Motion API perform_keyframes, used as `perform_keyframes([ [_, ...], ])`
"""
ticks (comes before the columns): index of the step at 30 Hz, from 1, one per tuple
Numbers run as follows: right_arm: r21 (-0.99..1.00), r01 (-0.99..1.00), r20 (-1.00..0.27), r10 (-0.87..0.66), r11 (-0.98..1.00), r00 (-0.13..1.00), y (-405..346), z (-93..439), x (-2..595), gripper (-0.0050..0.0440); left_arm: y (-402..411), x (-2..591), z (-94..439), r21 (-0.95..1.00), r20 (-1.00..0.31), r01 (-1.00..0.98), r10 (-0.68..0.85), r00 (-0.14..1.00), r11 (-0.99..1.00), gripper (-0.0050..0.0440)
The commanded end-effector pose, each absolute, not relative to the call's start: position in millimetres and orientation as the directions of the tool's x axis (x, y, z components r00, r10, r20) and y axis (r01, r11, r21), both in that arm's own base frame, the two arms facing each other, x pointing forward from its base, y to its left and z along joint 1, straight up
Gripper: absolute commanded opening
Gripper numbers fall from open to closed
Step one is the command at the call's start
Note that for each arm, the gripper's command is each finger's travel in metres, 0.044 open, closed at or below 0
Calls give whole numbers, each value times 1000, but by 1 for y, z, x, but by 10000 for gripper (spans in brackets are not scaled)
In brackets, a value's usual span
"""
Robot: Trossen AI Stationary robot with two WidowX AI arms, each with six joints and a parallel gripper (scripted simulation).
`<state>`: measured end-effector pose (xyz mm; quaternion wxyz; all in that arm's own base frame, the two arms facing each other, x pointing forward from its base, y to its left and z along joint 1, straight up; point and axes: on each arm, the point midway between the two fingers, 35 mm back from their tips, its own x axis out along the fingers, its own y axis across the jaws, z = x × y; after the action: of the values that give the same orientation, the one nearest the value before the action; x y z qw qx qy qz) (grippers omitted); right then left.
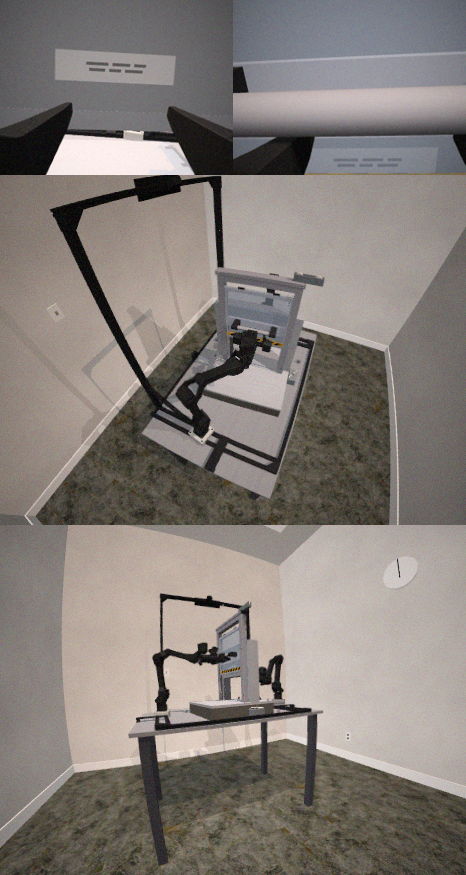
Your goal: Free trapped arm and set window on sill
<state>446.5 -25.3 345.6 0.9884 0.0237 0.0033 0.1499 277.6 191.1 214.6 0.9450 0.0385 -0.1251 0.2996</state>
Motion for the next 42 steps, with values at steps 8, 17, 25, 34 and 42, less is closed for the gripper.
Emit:
perform_keyframes([
  [8,0,-282,114,280,959,953,-29,394,432,400,168,245,253,1,387,-578,533,753,816,400],
  [17,0,-282,114,280,959,953,-29,394,432,400,147,215,279,0,498,-578,502,707,816,400],
  [25,0,-282,114,280,959,953,-29,394,432,400,147,214,279,0,500,-579,501,707,816,400],
  [34,0,-282,114,280,959,953,-29,394,432,400,149,217,282,3,485,-580,506,713,814,400],
  [42,0,-282,114,280,959,953,-29,394,432,400,153,223,285,5,450,-580,516,729,815,400],
])
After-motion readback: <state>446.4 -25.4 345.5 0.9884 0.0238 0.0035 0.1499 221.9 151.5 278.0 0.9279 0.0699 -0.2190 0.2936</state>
